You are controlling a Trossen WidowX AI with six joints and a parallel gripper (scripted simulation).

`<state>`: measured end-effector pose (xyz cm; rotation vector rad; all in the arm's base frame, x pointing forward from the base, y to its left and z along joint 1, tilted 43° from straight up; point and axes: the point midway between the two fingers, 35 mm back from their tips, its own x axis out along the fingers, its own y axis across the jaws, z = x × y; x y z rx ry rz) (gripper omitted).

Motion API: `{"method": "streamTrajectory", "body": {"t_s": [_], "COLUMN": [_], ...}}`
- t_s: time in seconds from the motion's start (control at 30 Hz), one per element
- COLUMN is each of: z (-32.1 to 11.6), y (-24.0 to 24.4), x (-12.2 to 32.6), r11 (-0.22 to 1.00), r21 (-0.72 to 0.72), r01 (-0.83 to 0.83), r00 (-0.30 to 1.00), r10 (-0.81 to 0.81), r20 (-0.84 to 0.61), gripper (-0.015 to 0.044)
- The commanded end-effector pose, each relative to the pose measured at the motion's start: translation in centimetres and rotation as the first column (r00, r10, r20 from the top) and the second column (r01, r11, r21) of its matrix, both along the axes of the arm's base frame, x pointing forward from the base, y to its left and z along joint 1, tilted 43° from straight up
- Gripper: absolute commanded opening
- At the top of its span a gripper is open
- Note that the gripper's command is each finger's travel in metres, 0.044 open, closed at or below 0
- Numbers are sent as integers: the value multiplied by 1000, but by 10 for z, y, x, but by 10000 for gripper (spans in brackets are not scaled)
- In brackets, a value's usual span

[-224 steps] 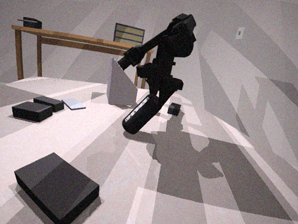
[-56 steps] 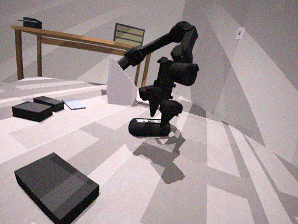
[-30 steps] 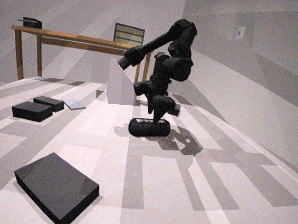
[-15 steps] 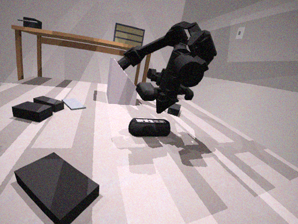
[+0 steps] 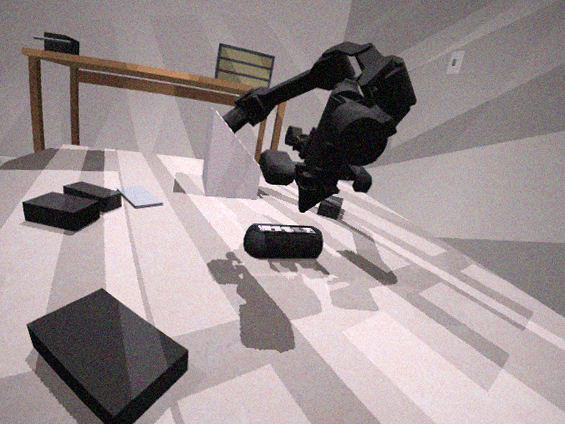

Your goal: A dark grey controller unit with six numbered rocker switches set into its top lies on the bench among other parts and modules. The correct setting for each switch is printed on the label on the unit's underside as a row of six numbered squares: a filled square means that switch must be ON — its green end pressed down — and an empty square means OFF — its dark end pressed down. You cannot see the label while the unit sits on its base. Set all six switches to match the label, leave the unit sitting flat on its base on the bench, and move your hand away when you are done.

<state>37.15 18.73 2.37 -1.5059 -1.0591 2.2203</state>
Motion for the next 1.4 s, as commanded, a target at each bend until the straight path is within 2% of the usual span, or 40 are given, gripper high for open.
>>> {"method": "streamTrajectory", "body": {"t_s": [0.0, 0.1, 0.17, 0.23, 0.33, 0.43, 0.53, 0.63, 0.67, 1.37], "z": [-1, -1, 0, 1, 6, 10, 16, 21, 22, 6], "y": [-1, -1, 0, 3, 11, 19, 25, 31, 32, 47], "x": [0, 0, -1, -2, -8, -15, -24, -34, -36, -38], "r11": [1000, 1000, 1000, 995, 955, 875, 765, 644, 622, 600], "r21": [-9, -9, -2, 44, 110, 111, 46, -67, -91, -110], "r01": [1, 1, -8, -84, -277, -471, -643, -762, -778, -793], "r00": [1000, 1000, 1000, 991, 909, 747, 518, 260, 213, 167], "r10": [-2, -2, 8, 79, 223, 329, 389, 399, 396, 387], "r20": [-5, -5, 8, 110, 352, 578, 762, 880, 893, 907], "gripper": [0, 0, 52, 105, 184, 263, 341, 420, 440, 440]}}
